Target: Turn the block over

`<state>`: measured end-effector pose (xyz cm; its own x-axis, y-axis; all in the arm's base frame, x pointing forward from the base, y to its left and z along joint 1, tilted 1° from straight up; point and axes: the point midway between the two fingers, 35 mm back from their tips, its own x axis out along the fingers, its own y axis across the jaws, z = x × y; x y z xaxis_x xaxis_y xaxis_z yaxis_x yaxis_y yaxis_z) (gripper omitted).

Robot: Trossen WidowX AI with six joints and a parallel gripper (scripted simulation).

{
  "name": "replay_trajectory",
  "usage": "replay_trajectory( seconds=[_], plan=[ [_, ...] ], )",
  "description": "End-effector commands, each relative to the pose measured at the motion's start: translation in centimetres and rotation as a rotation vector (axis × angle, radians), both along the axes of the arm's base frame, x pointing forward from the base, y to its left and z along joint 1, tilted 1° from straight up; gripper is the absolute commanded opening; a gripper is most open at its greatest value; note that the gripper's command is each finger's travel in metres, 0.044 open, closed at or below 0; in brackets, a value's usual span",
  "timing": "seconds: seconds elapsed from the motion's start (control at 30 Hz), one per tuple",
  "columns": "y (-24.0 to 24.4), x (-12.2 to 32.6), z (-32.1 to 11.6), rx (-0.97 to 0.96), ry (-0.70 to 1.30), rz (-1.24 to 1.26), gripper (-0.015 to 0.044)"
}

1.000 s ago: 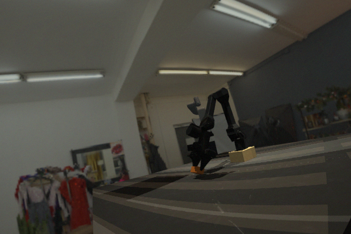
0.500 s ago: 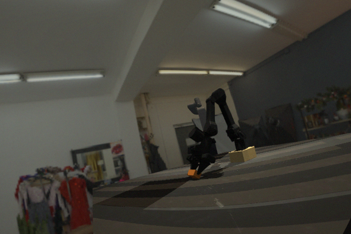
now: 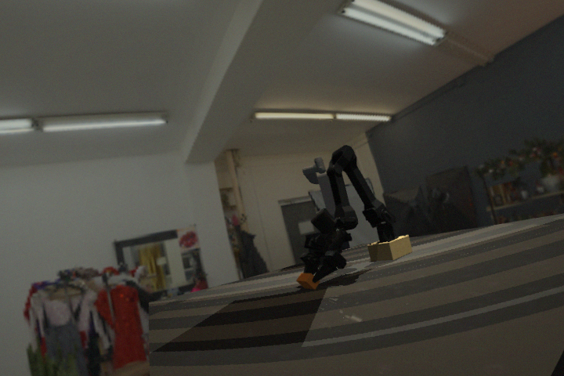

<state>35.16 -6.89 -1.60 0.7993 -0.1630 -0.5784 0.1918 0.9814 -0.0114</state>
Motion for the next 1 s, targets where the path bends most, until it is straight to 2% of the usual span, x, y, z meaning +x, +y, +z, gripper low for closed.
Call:
replay_trajectory(
  seconds=[0.0,0.5,0.97],
  plan=[
    [0.2,-0.9,-1.2,-0.001,-0.005,0.007,0.0000],
    [0.6,-2.6,-0.3,-0.037,-0.187,0.009,0.0000],
    [0.6,-2.7,0.2,-0.042,-0.209,0.009,0.0000]
  ],
)
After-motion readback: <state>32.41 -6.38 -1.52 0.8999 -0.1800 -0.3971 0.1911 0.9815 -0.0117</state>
